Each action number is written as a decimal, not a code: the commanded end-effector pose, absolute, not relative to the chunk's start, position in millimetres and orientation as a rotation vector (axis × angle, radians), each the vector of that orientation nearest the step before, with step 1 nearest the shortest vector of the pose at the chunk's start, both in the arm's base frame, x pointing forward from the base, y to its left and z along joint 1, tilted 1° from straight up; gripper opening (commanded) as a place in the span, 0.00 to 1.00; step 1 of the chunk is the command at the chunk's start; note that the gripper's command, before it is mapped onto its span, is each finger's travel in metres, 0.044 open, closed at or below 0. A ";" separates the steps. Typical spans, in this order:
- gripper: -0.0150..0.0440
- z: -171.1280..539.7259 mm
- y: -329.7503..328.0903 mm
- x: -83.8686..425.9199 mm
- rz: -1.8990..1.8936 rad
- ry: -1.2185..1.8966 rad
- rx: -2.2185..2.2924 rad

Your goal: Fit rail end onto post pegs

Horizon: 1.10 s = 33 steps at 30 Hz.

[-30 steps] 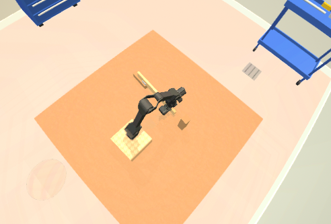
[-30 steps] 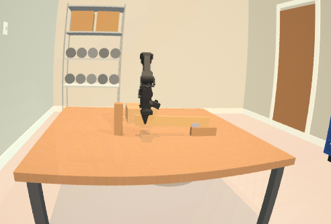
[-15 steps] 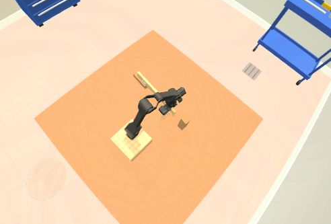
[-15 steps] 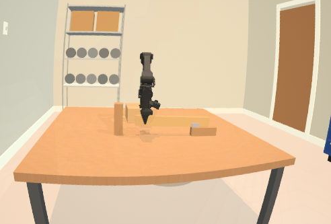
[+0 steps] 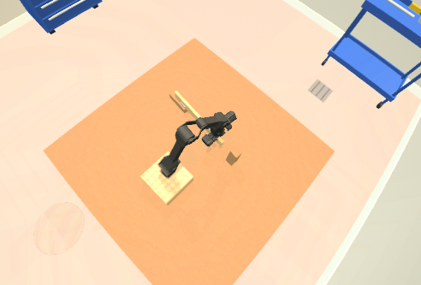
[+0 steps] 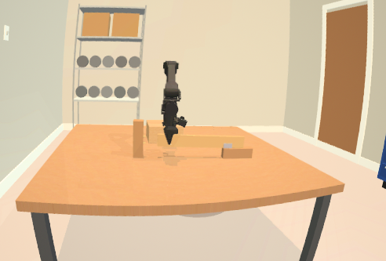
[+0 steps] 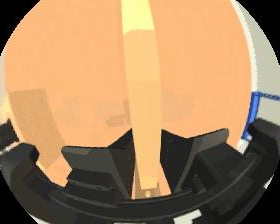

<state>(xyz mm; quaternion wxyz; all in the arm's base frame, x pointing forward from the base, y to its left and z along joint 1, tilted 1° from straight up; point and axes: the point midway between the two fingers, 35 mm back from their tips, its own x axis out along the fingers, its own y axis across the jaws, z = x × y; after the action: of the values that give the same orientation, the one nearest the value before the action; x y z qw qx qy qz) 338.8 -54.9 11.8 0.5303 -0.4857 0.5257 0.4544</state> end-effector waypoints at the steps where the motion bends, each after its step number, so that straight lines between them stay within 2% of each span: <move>1: 0.25 11.4 -54.2 339.4 1.083 1.250 -1.156; 33: 0.25 13.5 -62.3 338.1 1.083 1.250 -1.157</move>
<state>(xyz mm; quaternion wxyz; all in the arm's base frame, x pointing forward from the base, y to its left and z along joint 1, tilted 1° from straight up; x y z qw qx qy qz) 337.9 -60.9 11.8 0.5323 -0.4838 0.5262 0.4536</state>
